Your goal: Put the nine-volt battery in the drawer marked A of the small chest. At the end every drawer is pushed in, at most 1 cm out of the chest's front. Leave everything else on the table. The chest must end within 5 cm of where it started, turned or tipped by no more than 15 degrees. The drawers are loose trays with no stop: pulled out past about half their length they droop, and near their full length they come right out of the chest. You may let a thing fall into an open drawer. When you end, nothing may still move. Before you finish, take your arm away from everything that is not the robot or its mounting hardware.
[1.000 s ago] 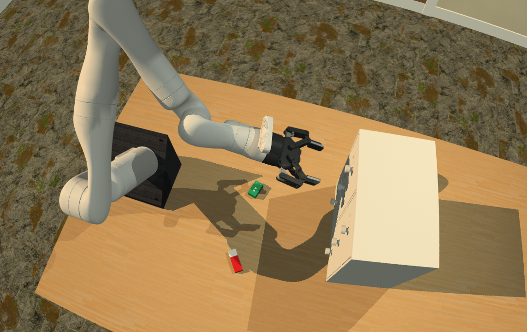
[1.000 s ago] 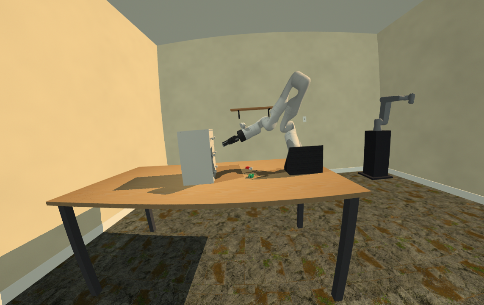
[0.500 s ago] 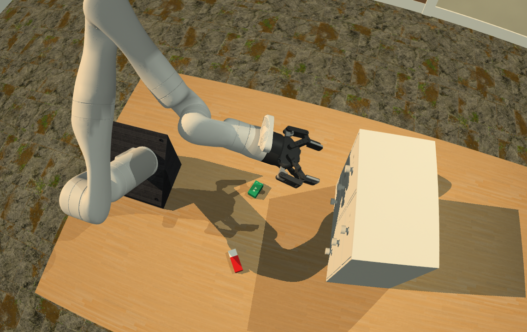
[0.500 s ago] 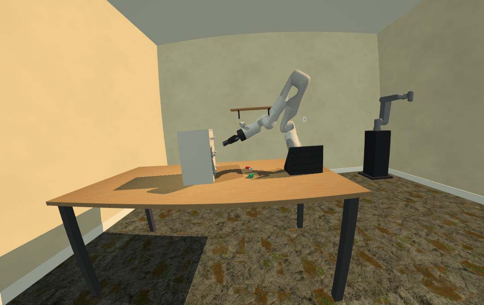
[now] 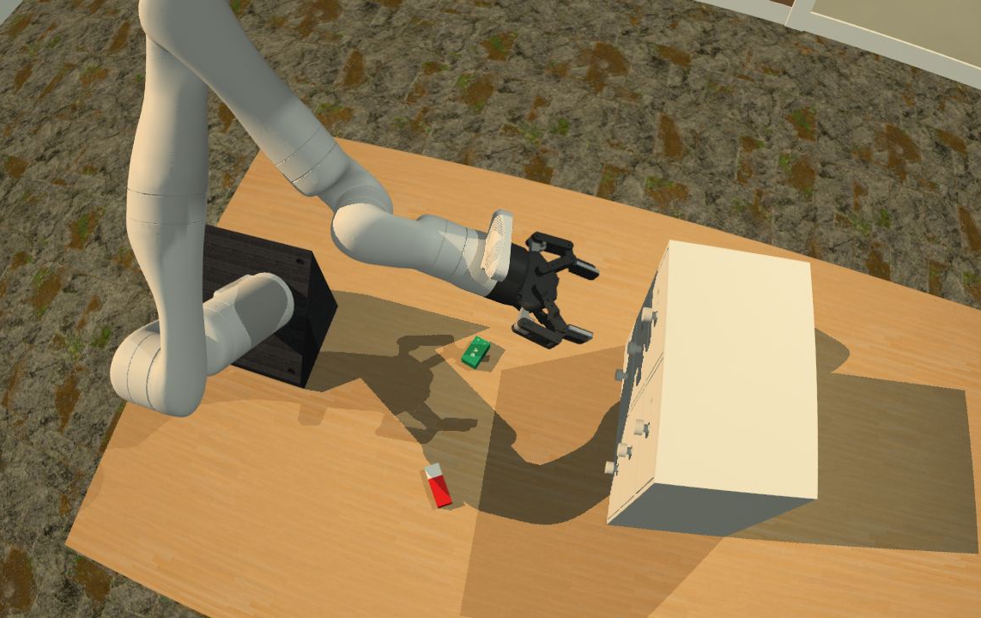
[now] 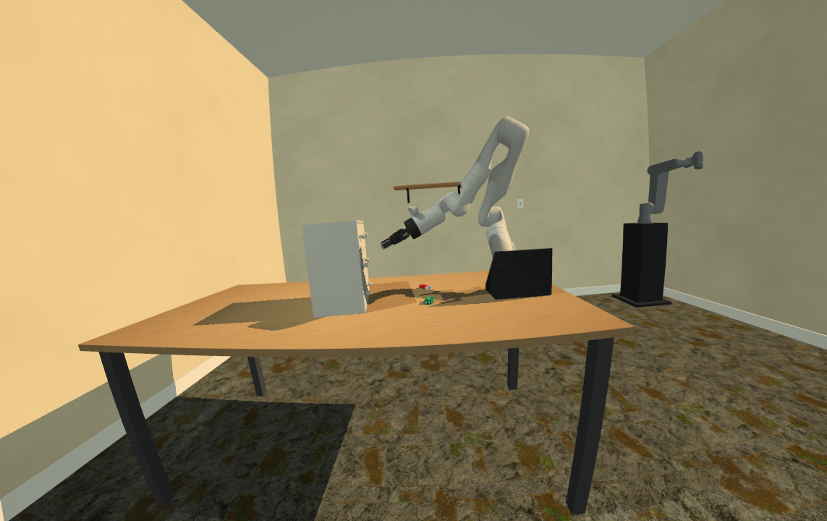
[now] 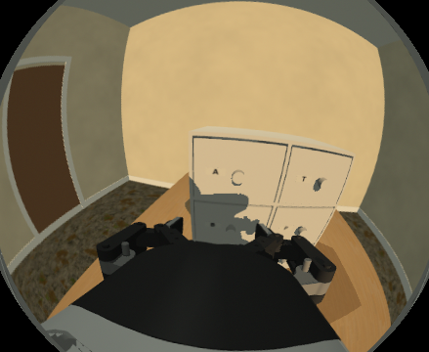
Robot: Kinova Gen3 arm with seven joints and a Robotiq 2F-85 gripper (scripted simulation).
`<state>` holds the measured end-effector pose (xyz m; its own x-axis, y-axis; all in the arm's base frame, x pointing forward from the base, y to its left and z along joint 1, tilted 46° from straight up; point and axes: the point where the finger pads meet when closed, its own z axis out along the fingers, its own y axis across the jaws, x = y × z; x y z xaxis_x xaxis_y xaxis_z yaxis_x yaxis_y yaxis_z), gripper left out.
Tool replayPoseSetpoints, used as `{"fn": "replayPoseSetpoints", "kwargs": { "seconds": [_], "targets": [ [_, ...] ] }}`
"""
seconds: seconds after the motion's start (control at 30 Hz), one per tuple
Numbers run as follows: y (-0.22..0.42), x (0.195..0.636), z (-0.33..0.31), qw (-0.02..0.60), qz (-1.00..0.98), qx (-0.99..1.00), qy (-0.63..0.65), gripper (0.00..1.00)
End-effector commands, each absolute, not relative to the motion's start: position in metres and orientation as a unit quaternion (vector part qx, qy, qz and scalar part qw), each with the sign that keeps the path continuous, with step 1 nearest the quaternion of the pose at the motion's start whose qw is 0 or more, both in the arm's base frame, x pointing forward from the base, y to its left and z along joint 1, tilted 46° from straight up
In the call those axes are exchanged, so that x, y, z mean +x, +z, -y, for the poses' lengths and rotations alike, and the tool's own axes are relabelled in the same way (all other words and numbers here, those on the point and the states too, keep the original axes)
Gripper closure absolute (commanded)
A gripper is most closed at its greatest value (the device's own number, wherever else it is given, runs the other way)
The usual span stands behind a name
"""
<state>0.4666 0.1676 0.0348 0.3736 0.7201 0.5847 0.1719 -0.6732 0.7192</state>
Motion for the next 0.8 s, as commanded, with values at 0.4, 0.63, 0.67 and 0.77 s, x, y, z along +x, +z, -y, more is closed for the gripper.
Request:
{"fn": "replayPoseSetpoints", "kwargs": {
  "seconds": [0.4, 0.63, 0.67, 0.77],
  "targets": [
    [0.0400, 0.4626, -0.1750, 0.287, -0.277, 0.793, 0.460, 0.00],
    [0.0424, 0.4602, -0.1766, 0.293, -0.271, 0.801, 0.446, 0.00],
    [0.0427, 0.4597, -0.1770, 0.293, -0.270, 0.803, 0.443, 0.00],
    [0.0430, 0.4593, -0.1773, 0.294, -0.270, 0.804, 0.441, 0.00]
  ]
}}
